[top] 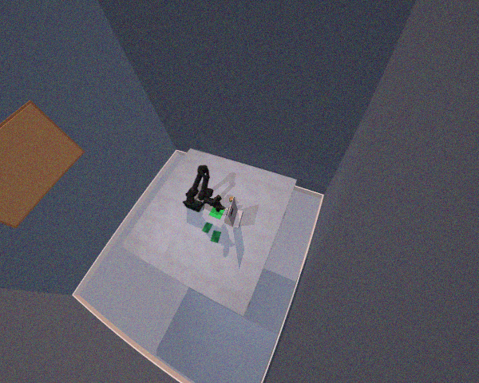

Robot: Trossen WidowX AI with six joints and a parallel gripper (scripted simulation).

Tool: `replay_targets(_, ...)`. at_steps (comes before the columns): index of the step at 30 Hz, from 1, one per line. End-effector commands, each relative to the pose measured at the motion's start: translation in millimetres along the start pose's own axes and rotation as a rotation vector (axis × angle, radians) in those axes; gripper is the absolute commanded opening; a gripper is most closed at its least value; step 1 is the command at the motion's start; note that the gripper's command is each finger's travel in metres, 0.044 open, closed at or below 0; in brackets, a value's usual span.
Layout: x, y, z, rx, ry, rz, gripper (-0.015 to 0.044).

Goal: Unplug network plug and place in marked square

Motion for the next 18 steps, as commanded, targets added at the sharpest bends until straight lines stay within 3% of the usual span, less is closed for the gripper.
replay_targets(1,-0.3,-0.9,-3.2,-0.002,-0.001,-0.006,0.0000)
replay_targets(18,-0.6,-4.4,-13.9,0.005,0.009,-0.007,0.0000)
Point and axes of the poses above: the point midway between the two fingers, 35 mm back from their tips, its own z axis out along the fingers, its own x axis across the jaws, y = z × x, the point moved 9 cm from there along -z, back along the fingers, and after that the axes turned 10 degrees about -z, right-handed, at the moved point
